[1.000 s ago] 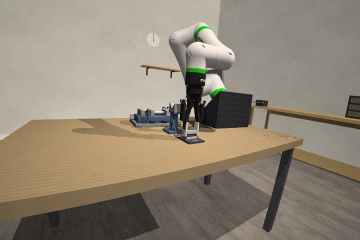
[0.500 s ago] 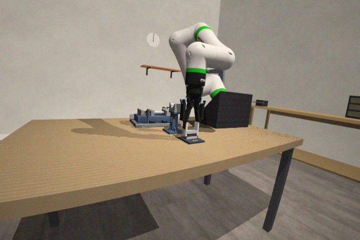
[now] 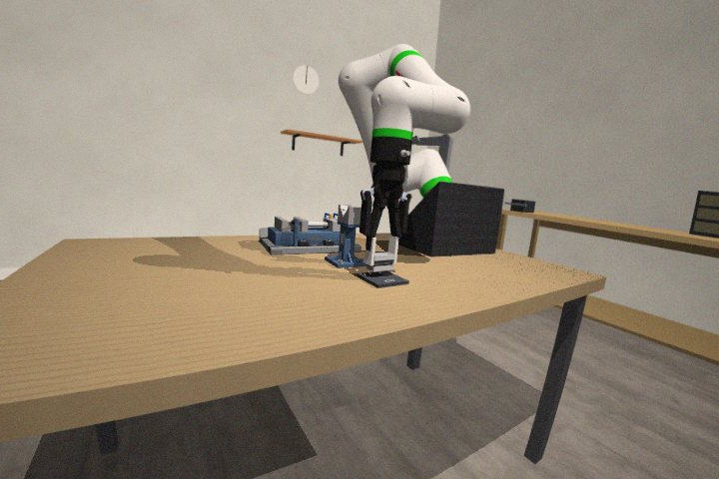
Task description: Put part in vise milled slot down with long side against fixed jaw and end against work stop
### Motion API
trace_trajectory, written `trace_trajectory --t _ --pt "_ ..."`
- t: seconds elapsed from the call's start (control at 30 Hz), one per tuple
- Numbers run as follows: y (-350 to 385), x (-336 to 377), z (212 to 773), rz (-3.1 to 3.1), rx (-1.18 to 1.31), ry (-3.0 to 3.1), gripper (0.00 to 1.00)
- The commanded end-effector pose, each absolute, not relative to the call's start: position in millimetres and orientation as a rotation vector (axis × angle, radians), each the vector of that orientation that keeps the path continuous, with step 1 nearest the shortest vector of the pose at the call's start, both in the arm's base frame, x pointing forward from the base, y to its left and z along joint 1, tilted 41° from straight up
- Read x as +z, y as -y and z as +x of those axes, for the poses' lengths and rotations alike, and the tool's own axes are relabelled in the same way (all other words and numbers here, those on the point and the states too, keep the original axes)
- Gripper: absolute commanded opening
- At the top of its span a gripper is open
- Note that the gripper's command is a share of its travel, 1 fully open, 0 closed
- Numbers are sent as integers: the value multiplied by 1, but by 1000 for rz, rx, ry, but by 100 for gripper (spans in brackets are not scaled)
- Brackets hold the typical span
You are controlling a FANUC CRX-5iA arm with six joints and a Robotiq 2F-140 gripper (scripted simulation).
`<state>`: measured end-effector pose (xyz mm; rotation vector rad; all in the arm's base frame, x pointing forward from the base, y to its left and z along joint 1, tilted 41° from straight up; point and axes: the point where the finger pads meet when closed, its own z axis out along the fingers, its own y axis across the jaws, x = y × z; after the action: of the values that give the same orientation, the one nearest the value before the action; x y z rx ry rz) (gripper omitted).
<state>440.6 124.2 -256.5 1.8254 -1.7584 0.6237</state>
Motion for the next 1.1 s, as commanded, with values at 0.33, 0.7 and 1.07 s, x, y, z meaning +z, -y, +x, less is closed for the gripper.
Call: trace_trajectory --t 0.33,0.7,1.07 --pt "-149 -228 442 1826 624 1759 0" --pt "-173 -200 443 1826 624 1759 0" --pt "-198 -171 444 1826 624 1759 0"
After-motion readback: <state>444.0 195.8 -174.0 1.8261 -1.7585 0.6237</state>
